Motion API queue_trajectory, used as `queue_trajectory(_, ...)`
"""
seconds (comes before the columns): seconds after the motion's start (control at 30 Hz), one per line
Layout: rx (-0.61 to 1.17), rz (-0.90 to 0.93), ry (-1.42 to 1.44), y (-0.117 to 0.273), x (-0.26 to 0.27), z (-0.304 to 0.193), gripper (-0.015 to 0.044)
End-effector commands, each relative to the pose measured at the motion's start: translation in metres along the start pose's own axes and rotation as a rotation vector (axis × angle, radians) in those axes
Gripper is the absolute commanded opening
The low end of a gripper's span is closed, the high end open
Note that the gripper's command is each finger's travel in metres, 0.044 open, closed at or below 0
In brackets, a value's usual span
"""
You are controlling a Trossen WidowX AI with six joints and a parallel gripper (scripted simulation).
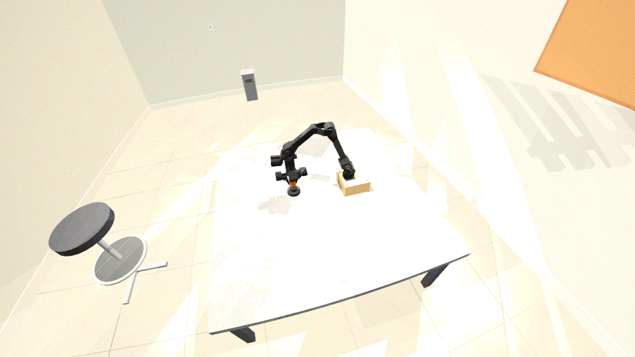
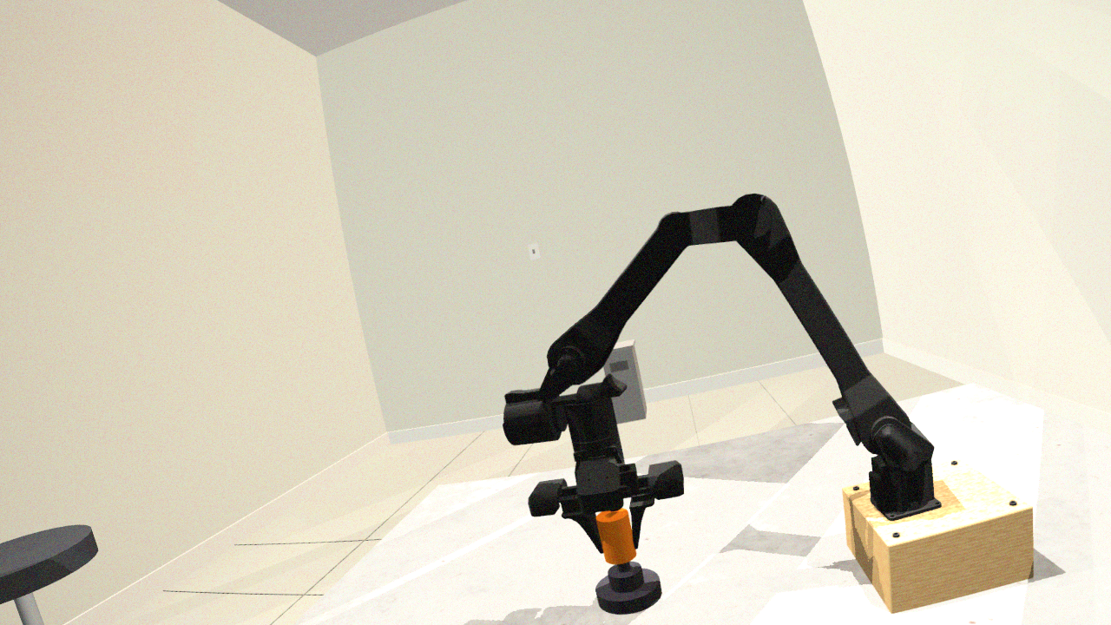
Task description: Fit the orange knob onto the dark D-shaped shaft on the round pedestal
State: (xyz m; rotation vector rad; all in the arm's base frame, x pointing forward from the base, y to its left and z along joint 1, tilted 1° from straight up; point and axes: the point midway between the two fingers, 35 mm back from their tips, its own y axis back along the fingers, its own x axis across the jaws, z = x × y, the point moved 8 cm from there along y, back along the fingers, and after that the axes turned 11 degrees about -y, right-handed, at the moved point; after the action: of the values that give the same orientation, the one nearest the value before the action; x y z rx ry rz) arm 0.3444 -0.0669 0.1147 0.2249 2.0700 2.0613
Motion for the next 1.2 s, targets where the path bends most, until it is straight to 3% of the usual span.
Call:
queue_trajectory(0.0, -0.002, -0.001, 0.007, -0.0012, 0.0014, 0.0002, 0.0)
queue_trajectory(0.77, -0.002, -0.002, 0.007, 0.0032, -0.0031, 0.0005, 0.0)
queue_trajectory(1.17, -0.002, -0.002, 0.216, 0.0016, -0.001, 0.0001, 0.0)
